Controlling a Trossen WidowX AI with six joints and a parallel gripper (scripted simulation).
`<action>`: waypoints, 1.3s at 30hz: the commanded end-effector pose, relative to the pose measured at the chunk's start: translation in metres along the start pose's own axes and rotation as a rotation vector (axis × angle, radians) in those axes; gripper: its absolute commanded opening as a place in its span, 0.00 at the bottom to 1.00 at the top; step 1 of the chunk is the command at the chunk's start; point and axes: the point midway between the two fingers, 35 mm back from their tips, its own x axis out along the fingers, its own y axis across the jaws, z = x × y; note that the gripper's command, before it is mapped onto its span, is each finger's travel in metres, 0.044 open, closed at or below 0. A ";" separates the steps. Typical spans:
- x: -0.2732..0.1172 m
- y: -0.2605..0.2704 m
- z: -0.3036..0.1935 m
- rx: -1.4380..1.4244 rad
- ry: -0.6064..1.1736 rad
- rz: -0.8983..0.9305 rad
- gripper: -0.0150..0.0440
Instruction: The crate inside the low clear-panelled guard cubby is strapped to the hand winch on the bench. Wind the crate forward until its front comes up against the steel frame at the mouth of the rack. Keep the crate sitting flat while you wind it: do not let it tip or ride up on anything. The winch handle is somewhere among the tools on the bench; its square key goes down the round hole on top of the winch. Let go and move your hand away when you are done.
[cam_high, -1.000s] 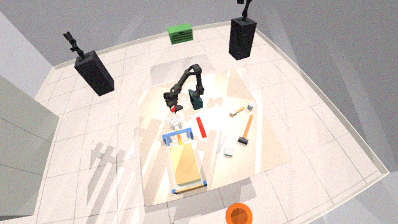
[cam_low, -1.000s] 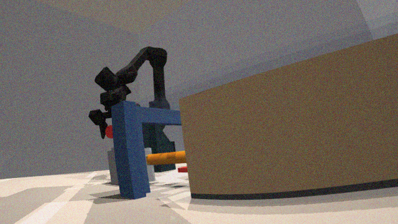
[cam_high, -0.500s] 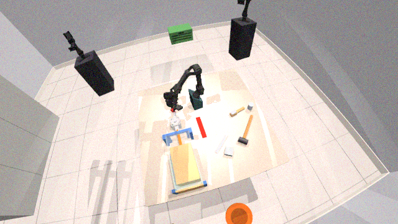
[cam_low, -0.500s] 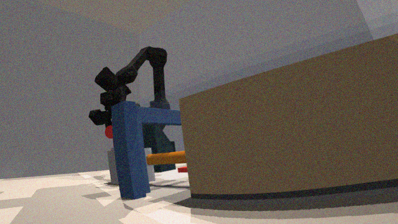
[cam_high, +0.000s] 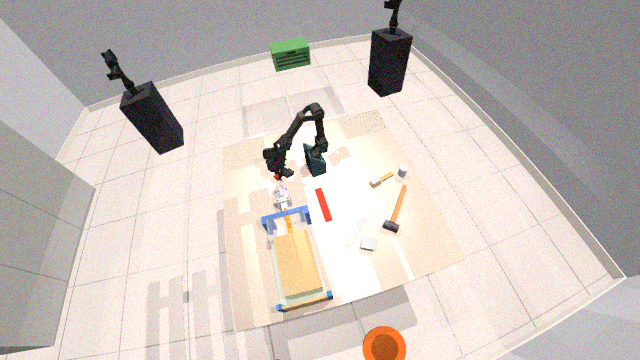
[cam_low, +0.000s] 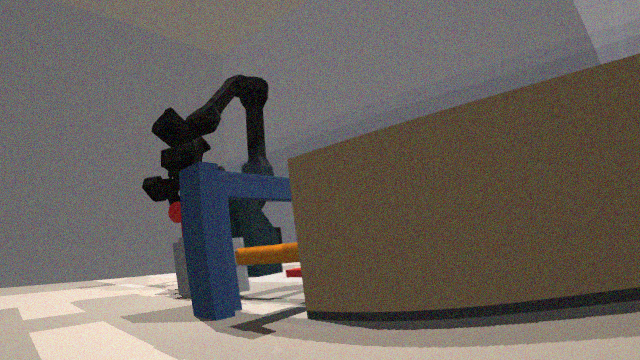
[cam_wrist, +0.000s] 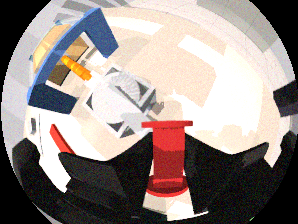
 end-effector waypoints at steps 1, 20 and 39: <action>0.003 -0.002 0.002 -0.003 0.002 0.001 0.25; 0.010 -0.015 0.019 -0.004 0.001 0.001 0.25; 0.028 -0.027 0.060 -0.005 -0.003 0.000 0.25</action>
